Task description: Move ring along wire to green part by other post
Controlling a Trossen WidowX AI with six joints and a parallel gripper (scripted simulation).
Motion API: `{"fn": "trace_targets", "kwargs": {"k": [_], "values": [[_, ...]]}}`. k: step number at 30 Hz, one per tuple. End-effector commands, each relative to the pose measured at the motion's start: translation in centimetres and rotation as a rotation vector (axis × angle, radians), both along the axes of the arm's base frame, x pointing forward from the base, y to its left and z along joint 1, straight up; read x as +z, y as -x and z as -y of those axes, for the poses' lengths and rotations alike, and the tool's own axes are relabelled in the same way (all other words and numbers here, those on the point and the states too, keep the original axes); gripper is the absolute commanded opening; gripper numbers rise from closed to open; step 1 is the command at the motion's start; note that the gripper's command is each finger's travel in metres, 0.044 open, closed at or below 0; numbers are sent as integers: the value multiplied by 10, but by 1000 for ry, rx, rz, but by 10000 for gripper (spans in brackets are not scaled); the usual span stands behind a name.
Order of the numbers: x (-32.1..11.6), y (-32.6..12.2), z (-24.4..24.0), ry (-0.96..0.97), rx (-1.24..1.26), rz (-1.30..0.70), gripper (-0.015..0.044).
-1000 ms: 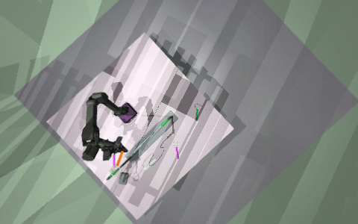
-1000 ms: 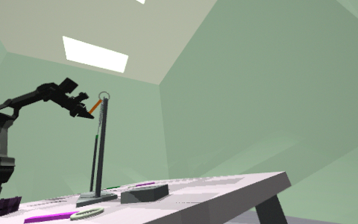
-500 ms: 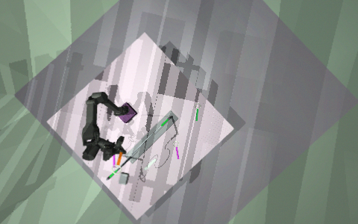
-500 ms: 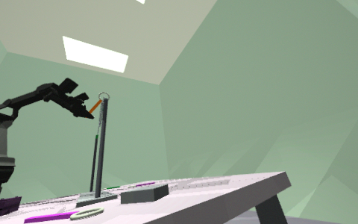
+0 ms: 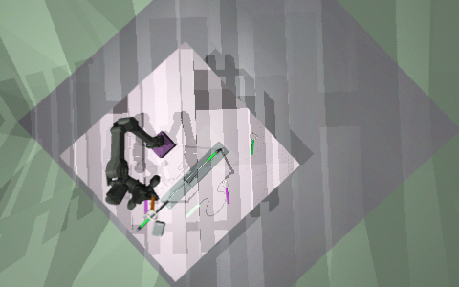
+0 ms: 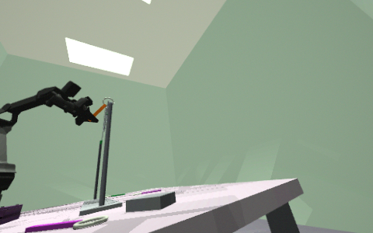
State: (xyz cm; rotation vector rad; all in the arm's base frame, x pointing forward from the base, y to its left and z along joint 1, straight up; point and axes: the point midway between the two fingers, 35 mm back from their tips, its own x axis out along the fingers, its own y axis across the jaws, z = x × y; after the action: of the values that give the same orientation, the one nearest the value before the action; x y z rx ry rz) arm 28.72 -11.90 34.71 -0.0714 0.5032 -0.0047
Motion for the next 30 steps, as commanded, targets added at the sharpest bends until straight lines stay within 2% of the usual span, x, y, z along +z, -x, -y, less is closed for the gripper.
{"fn": "trace_targets", "kwargs": {"k": [1, 30], "values": [[0, 0, 5, 84, -3, 0, -150], [16, 0, 38, 672, -11, 7, -150]]}}
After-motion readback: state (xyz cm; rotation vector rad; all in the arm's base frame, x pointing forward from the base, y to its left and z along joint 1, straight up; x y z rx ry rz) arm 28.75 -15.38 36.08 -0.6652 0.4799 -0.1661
